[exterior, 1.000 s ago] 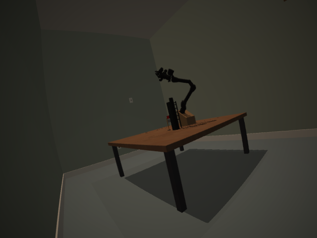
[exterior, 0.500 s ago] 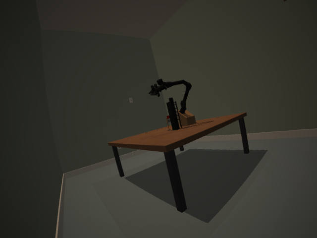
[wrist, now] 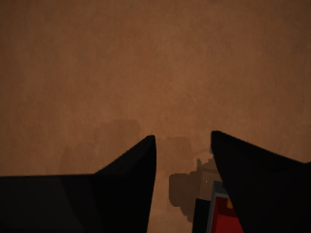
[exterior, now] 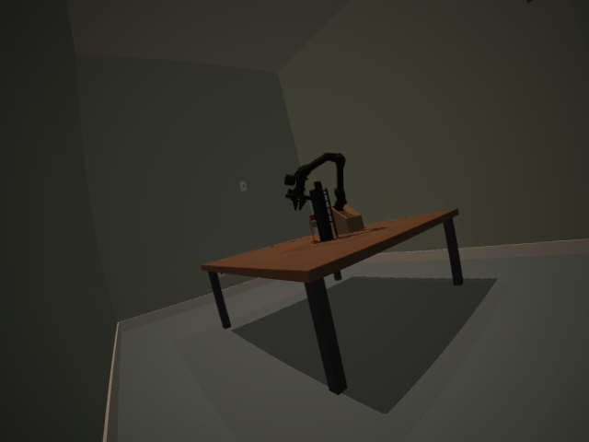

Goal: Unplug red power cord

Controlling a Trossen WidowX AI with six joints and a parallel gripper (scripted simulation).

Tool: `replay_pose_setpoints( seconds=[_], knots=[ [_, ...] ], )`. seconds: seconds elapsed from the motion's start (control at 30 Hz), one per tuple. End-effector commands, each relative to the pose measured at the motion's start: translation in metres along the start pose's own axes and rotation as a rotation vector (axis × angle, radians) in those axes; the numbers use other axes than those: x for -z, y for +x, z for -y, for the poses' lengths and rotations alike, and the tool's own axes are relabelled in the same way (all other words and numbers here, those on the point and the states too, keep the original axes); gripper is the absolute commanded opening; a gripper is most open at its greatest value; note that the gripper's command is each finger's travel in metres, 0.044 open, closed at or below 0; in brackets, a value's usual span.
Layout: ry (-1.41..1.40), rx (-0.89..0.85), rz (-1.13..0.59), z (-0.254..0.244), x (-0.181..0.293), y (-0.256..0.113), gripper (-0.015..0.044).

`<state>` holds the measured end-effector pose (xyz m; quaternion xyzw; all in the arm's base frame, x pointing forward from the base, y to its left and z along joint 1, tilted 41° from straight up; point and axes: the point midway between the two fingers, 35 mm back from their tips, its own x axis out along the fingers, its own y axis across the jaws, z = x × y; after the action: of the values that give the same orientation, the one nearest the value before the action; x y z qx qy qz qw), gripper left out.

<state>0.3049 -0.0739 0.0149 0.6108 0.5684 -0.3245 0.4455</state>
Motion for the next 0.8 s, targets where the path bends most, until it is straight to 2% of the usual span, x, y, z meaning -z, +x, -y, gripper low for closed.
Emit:
replay_pose_setpoints(
  seconds=[0.0,0.1,0.77],
  knots=[
    [0.097,0.14,-0.208,0.028,0.036,0.023,0.016],
    [0.143,0.199,-0.291,0.039,0.051,0.029,0.016],
    [0.144,0.198,-0.291,0.035,0.069,0.024,0.016]
  ],
)
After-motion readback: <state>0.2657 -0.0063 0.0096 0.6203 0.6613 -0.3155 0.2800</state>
